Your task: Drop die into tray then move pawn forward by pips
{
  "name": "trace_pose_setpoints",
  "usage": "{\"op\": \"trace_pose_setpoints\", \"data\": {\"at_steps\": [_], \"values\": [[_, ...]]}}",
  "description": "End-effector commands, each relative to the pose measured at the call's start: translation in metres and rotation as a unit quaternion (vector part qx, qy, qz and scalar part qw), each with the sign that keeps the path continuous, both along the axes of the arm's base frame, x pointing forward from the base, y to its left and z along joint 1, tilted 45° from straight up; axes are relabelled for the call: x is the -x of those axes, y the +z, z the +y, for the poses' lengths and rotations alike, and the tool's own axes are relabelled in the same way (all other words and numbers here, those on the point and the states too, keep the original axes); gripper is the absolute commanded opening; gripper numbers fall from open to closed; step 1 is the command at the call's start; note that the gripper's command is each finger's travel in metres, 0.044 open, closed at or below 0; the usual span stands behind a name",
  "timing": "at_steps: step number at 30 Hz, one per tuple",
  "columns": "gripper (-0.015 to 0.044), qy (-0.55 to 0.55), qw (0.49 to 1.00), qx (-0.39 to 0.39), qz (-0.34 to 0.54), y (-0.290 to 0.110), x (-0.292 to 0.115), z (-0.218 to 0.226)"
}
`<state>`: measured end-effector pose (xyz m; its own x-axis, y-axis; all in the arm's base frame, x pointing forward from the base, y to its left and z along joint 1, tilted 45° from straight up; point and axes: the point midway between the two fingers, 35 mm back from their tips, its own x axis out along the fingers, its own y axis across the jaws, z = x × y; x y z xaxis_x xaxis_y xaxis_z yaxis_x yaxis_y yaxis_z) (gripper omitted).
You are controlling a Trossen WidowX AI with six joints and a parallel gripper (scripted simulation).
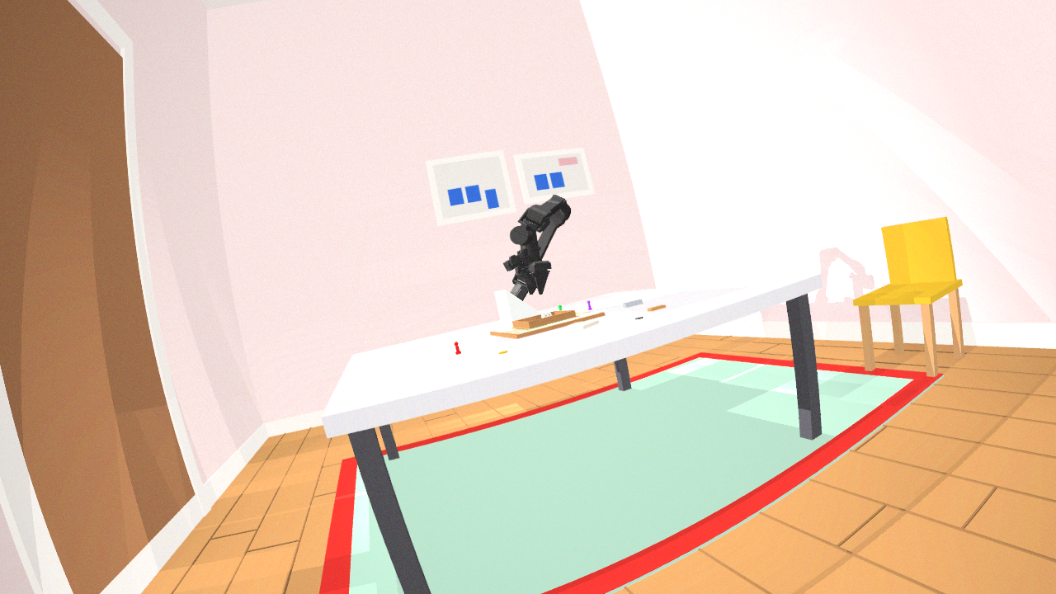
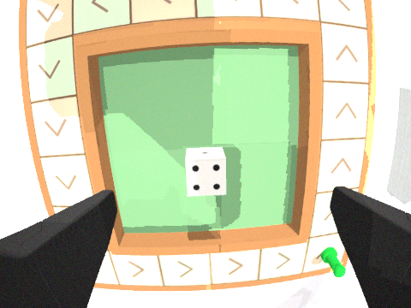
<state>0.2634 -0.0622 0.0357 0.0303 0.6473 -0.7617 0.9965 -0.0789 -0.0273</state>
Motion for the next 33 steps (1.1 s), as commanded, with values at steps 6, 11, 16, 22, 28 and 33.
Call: {"op": "trace_pose_setpoints", "data": {"at_steps": [6,11,16,22,28,33], "values": [[0.0309,0.118,0.987,0.003,-0.106,0.025,0.019,0.029],[0.02,0.28,0.924,0.002,-0.26,0.049,0.055,0.069],[0.02,0.424,0.811,0.003,-0.402,0.06,0.094,0.104],[0.02,0.461,0.771,0.004,-0.44,0.06,0.105,0.112],[0.02,0.461,0.771,0.004,-0.44,0.06,0.104,0.112],[0.02,0.461,0.771,0.004,-0.44,0.059,0.104,0.111]]}}
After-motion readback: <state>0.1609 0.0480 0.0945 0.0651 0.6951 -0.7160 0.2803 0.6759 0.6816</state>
